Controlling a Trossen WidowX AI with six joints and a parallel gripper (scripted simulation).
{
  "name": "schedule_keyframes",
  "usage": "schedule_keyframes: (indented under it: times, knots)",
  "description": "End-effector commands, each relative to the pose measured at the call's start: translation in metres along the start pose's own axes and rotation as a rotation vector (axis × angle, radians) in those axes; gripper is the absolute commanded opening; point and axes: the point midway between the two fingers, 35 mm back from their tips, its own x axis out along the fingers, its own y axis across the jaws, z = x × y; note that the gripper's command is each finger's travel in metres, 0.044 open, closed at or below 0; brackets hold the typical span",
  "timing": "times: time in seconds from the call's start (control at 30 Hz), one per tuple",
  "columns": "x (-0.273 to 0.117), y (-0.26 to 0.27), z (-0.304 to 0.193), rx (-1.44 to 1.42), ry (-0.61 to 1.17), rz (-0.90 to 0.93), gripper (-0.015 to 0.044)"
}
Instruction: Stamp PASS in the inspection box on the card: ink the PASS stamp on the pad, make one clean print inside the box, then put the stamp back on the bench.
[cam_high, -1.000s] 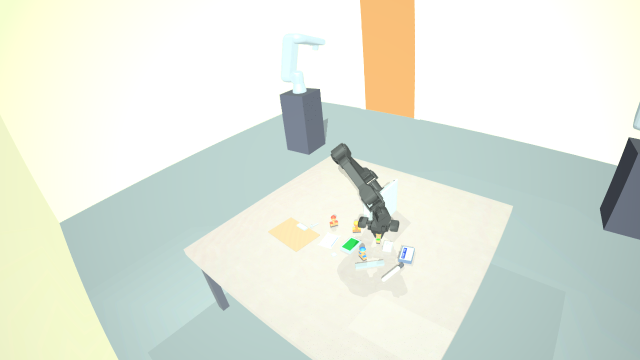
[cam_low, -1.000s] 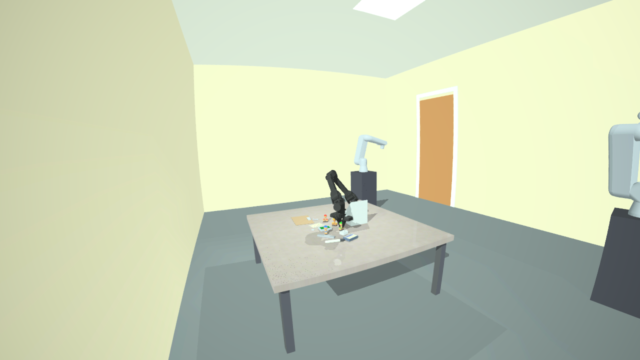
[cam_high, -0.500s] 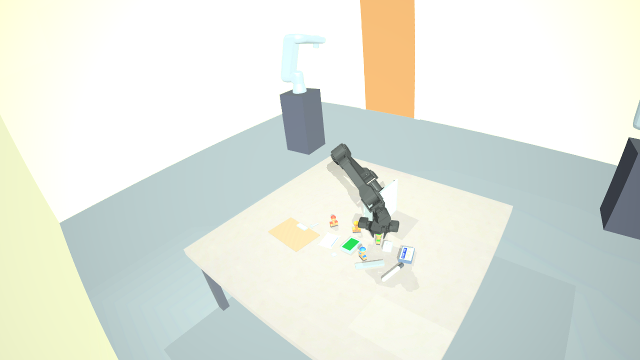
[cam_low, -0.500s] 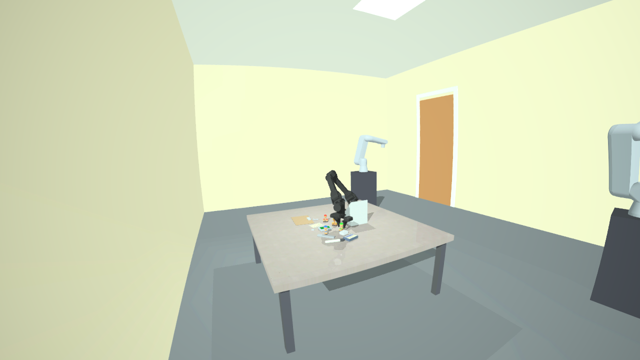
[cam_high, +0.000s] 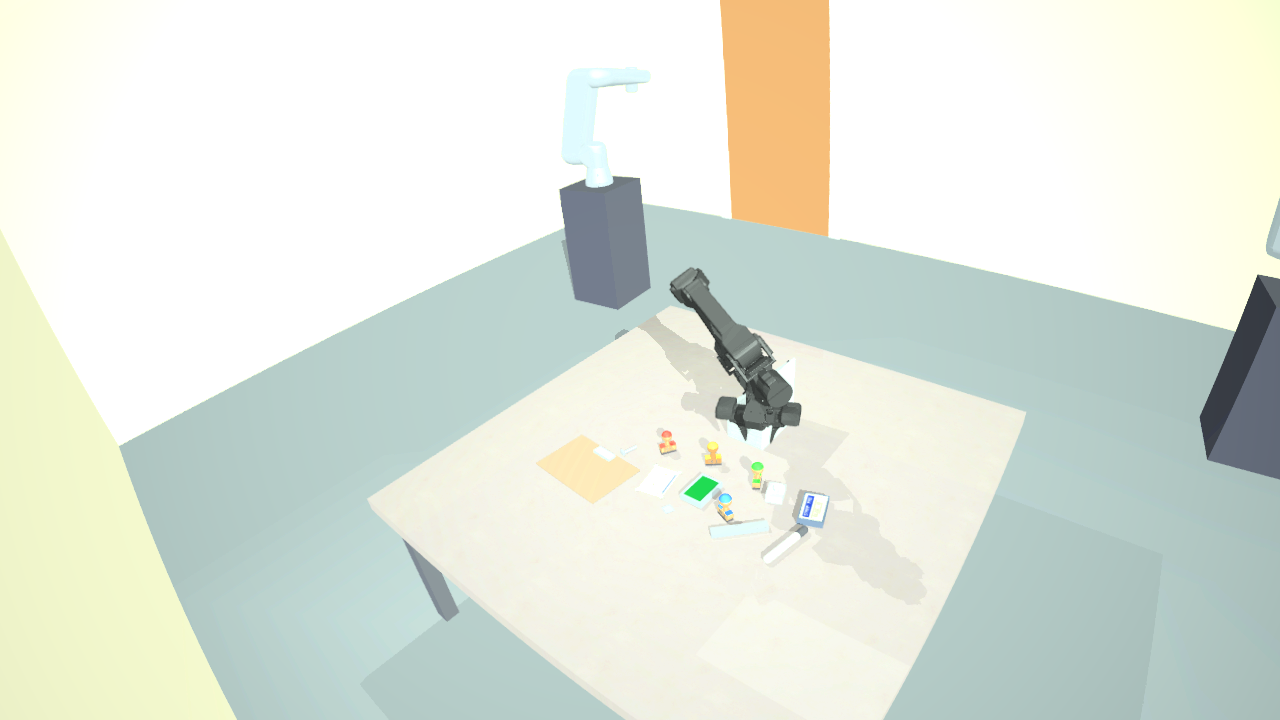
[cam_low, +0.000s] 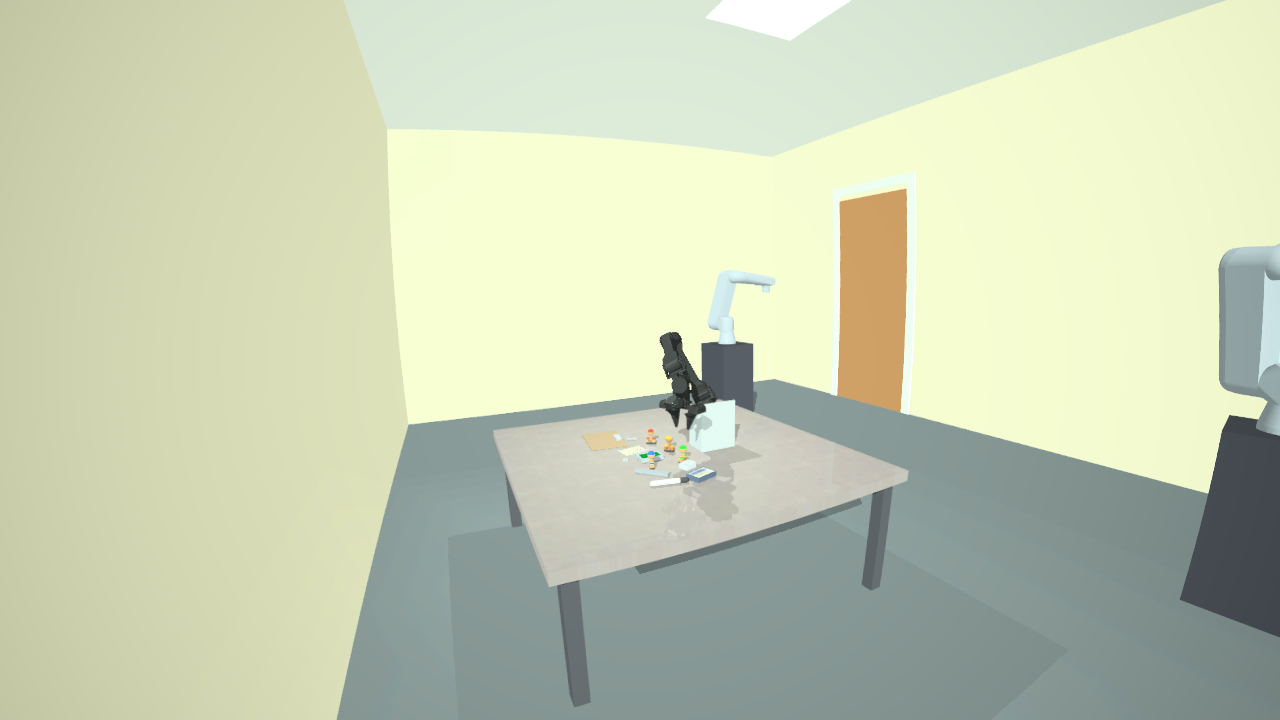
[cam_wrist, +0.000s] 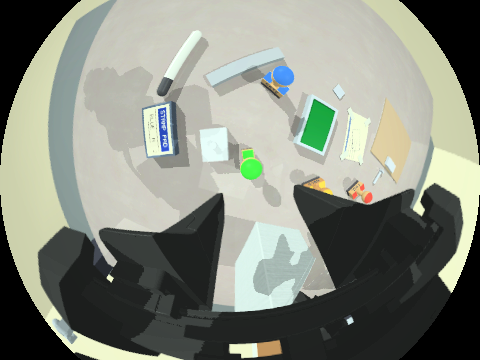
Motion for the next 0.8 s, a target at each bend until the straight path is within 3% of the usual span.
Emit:
schedule_keyframes:
  times: [0.0, 0.77]
  knots:
    - [-0.0085, -0.0015, -0.0024, 0.01, 0.008, 0.002, 0.0268]
    - [-0.0074, -0.0015, -0.0023, 0.002, 0.008, -0.002, 0.0268]
